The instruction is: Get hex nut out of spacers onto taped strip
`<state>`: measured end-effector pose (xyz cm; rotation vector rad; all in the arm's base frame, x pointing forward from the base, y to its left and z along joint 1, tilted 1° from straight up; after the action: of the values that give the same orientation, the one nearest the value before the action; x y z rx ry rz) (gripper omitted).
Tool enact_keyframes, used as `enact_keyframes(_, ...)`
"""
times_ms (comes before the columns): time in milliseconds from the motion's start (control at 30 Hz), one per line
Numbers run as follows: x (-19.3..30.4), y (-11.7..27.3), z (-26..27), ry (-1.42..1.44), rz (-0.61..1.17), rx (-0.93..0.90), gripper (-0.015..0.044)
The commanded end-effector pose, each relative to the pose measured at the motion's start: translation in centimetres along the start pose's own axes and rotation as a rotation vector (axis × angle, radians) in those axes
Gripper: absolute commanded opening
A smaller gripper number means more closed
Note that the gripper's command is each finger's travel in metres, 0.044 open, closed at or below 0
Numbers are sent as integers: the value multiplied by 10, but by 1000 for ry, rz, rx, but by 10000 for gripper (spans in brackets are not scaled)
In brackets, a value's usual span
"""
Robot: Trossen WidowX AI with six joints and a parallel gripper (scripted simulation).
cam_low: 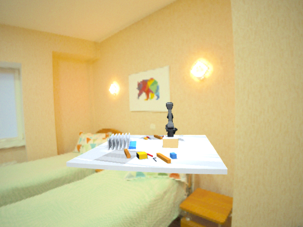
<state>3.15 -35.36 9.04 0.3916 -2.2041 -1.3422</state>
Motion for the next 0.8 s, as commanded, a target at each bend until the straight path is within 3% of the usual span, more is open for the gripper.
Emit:
enact_keyframes(0,-1,5,1,98,23,20,440)
enact_keyframes(133,-1,5,1,98,23,20,440)
enact_keyframes(333,-1,5,1,98,23,20,282)
enact_keyframes(767,-2,0,3,98,23,20,280)
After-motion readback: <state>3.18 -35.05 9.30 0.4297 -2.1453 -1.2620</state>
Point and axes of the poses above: the point midway between the two fingers, 35 mm back from their tips, its own y axis back along the fingers, its own z axis across the jaws, x = y × z, the point moved 9 cm from there along y, back along the fingers, and after that the axes turned 8 degrees about -y, right-handed, at the moved point
